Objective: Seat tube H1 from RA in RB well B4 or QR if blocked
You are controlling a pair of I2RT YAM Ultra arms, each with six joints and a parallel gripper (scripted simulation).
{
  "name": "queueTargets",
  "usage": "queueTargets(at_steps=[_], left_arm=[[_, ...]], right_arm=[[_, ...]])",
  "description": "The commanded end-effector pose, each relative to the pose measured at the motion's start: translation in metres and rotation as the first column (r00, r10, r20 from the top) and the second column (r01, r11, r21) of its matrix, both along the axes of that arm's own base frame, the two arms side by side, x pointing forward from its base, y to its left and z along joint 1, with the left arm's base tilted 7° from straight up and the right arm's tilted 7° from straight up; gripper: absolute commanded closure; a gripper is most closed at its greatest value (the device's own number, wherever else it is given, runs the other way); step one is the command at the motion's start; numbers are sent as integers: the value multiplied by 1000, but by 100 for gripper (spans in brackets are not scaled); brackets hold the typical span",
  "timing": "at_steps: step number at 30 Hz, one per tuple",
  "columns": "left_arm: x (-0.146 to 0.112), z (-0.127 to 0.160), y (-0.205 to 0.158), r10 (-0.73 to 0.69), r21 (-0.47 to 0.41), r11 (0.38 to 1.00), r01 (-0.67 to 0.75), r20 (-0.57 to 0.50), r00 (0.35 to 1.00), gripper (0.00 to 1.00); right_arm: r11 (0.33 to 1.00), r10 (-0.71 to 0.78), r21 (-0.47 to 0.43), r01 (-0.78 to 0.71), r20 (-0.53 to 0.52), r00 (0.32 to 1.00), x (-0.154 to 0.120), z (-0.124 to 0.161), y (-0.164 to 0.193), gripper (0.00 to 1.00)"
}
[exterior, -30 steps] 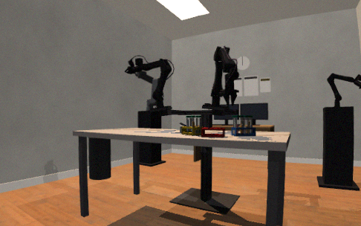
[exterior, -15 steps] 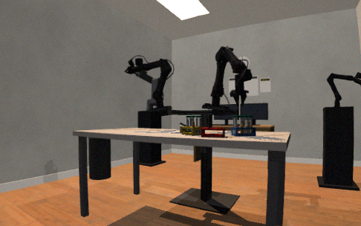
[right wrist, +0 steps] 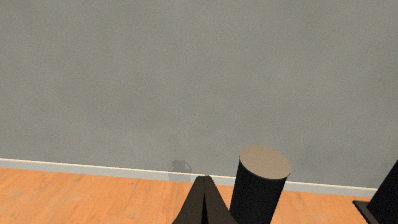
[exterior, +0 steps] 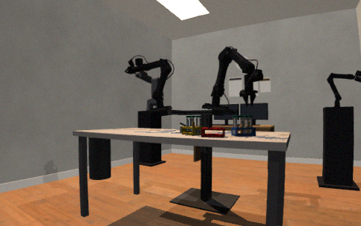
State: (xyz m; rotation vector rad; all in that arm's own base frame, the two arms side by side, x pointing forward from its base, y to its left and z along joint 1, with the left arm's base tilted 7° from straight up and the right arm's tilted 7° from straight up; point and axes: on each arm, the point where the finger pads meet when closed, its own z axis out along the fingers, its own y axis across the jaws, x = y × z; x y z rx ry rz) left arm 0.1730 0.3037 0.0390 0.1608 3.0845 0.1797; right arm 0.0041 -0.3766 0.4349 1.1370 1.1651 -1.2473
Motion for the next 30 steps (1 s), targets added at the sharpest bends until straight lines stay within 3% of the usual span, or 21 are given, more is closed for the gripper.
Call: queueTargets(at_steps=[1, 10, 13, 20, 22, 25, 30], left_arm=[[-3, 10, 14, -39, -5, 999, 39, 22, 999, 70], [8, 22, 7, -60, 28, 998, 59, 38, 997, 70], [0, 10, -5, -46, -11, 999, 46, 20, 999, 70], [6, 5, -2, -45, 11, 999, 45, 33, 998, 70], [5, -11, -4, -44, -21, 999, 45, 16, 999, 70], [10, -3, 7, -42, 13, 999, 41, 33, 999, 70], [7, -23, -2, -44, -21, 999, 45, 16, 999, 70]], right_arm=[[999, -21, -28, 22, 14, 1000, -7, 20, 13, 100], [999, -21, -28, 22, 14, 1000, -7, 20, 13, 100], [999, -21, -28, 22, 14, 1000, -7, 20, 13, 100], [999, -21, -28, 22, 14, 1000, -7, 20, 13, 100], [999, -21, -28, 22, 14, 1000, -7, 20, 13, 100], [999, -21, -28, 22, 14, 1000, -7, 20, 13, 100], [999, -21, -28, 22, 14, 1000, -7, 20, 13, 100]])
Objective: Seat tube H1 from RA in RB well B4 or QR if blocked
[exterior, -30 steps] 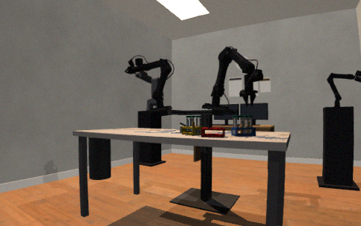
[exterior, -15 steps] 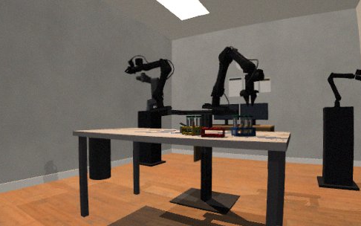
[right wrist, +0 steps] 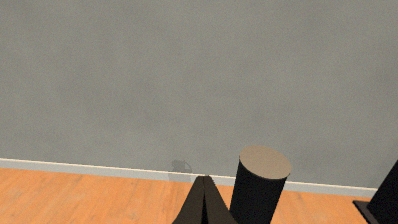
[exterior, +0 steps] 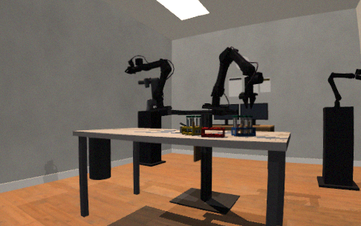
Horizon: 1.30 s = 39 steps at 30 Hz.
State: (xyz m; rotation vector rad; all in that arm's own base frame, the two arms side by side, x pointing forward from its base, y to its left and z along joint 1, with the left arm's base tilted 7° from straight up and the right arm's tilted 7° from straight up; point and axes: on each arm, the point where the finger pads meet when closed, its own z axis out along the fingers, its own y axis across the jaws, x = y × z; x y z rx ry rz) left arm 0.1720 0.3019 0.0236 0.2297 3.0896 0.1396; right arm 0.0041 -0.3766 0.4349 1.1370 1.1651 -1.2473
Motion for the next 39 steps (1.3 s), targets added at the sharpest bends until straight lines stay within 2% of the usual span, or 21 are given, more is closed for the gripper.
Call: queueTargets(at_steps=[1, 9, 11, 12, 14, 20, 24, 39], left_arm=[[9, -9, 0, 0, 3, 1000, 0, 26, 1000, 70], [12, -22, 4, 1, 7, 1000, -1, 29, 1000, 70], [12, -22, 4, 1, 7, 1000, -1, 29, 1000, 70], [14, -9, 11, 3, 44, 999, -5, 51, 999, 70], [10, -28, 4, 4, 4, 1000, -5, 27, 1000, 70], [11, -39, 4, 3, 3, 1000, -3, 26, 1000, 70], [22, -19, 22, -2, 68, 998, -3, 65, 998, 70], [13, -42, 4, 0, 14, 1000, 0, 33, 999, 70]], right_arm=[[999, -21, -28, 22, 14, 1000, -7, 20, 13, 100], [999, -21, -28, 22, 14, 1000, -7, 20, 13, 100], [999, -21, -28, 22, 14, 1000, -7, 20, 13, 100], [999, -21, -28, 22, 14, 1000, -7, 20, 13, 100], [999, -21, -28, 22, 14, 1000, -7, 20, 13, 100], [999, -21, -28, 22, 14, 1000, -7, 20, 13, 100], [999, -21, -28, 22, 14, 1000, -7, 20, 13, 100], [999, -21, -28, 22, 14, 1000, -7, 20, 13, 100]])
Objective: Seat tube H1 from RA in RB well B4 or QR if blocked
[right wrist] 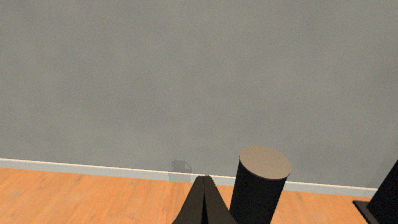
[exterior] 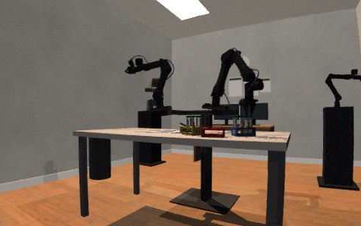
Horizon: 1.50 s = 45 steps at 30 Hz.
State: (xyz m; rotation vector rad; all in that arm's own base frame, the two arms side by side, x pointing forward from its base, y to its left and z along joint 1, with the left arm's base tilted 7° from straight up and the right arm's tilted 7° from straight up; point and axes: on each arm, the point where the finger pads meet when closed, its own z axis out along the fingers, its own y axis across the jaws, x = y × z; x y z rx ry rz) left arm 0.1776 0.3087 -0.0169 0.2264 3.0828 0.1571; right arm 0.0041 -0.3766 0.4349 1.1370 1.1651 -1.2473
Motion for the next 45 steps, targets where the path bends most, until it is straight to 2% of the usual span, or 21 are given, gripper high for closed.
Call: queueTargets(at_steps=[1, 11, 15, 24, 29, 43, 44, 45], left_arm=[[10, 0, 2, -2, 13, 1000, 2, 32, 999, 70], [5, -10, -4, 2, -8, 1000, -2, 19, 1000, 70], [10, 0, 6, 1, 27, 1000, -2, 40, 999, 70], [8, -3, 5, 2, 23, 1000, -3, 37, 999, 70], [3, -16, -3, 3, -8, 1000, -3, 19, 1000, 70], [8, -8, 7, 3, 26, 1000, -4, 39, 999, 70], [8, -8, 7, 3, 26, 1000, -4, 39, 999, 100], [8, -8, 7, 3, 26, 1000, -4, 39, 999, 100]], right_arm=[[999, -21, -28, 22, 14, 1000, -7, 20, 13, 100], [999, -21, -28, 22, 14, 1000, -7, 20, 13, 100], [999, -21, -28, 22, 14, 1000, -7, 20, 13, 100], [999, -21, -28, 22, 14, 1000, -7, 20, 13, 100], [999, -21, -28, 22, 14, 1000, -7, 20, 13, 100], [999, -21, -28, 22, 14, 1000, -7, 20, 13, 100], [999, -21, -28, 22, 14, 1000, -7, 20, 13, 100], [999, -21, -28, 22, 14, 1000, -7, 20, 13, 100]])
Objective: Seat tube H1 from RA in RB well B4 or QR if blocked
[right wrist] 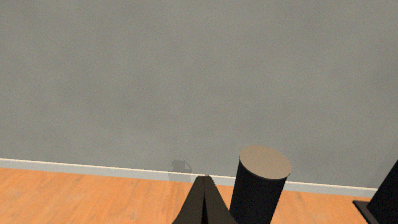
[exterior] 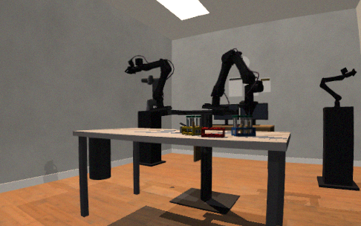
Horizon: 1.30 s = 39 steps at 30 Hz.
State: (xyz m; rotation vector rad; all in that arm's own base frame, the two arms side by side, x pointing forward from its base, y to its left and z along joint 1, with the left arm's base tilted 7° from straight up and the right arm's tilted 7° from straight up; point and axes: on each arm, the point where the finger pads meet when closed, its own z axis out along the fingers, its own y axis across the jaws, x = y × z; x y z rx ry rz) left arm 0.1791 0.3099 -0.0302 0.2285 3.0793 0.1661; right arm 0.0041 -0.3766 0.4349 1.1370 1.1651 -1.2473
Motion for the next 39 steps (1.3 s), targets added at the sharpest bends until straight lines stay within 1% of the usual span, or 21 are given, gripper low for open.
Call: queueTargets(at_steps=[1, 25, 30, 34, 39], left_arm=[[6, 5, 5, 4, 20, 1000, -5, 35, 999, 100], [6, 5, 5, 4, 20, 1000, -5, 35, 999, 100], [8, 13, 8, 4, 35, 999, -5, 44, 999, 100], [7, 16, 7, 4, 25, 1000, -5, 38, 999, 100], [8, 21, 9, 4, 32, 999, -5, 42, 999, 100]], right_arm=[[999, -21, -28, 22, 14, 1000, -7, 20, 13, 100], [999, -21, -28, 22, 14, 1000, -7, 20, 13, 100], [999, -21, -28, 22, 14, 1000, -7, 20, 13, 100], [999, -21, -28, 22, 14, 1000, -7, 20, 13, 100], [999, -21, -28, 22, 14, 1000, -7, 20, 13, 100]])
